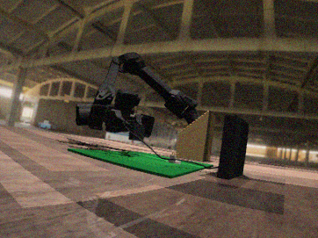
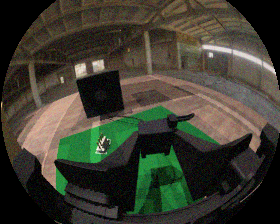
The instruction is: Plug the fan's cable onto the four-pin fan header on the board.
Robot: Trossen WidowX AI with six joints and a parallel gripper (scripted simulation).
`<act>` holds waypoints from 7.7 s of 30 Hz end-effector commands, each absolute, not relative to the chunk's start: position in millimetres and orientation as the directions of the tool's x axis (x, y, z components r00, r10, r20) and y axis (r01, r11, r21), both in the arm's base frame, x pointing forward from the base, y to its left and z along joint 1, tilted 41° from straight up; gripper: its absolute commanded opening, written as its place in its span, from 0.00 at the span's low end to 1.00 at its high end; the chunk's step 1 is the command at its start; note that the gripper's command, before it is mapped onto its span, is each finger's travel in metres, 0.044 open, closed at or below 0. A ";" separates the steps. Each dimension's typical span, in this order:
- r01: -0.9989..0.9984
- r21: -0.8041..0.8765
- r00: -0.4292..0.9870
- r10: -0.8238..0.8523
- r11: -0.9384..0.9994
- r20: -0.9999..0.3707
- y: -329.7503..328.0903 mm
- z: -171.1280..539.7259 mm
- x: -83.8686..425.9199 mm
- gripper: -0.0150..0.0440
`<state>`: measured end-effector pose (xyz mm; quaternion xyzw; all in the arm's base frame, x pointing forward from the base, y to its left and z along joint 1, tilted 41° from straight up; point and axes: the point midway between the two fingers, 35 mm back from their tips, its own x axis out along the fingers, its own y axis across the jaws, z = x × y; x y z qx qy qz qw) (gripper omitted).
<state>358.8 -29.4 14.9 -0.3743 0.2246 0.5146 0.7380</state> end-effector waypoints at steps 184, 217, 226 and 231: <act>-0.969 -0.017 0.003 -0.059 0.248 -0.998 -57.1 36.9 316.2 0.60; -0.901 -0.338 0.110 -0.611 0.271 -0.784 -41.6 65.7 334.3 0.78; -0.496 -0.588 0.118 -0.621 0.639 -0.775 19.4 75.6 345.8 1.00; -0.153 -0.646 0.130 -0.633 0.748 -0.763 58.4 81.5 346.5 1.00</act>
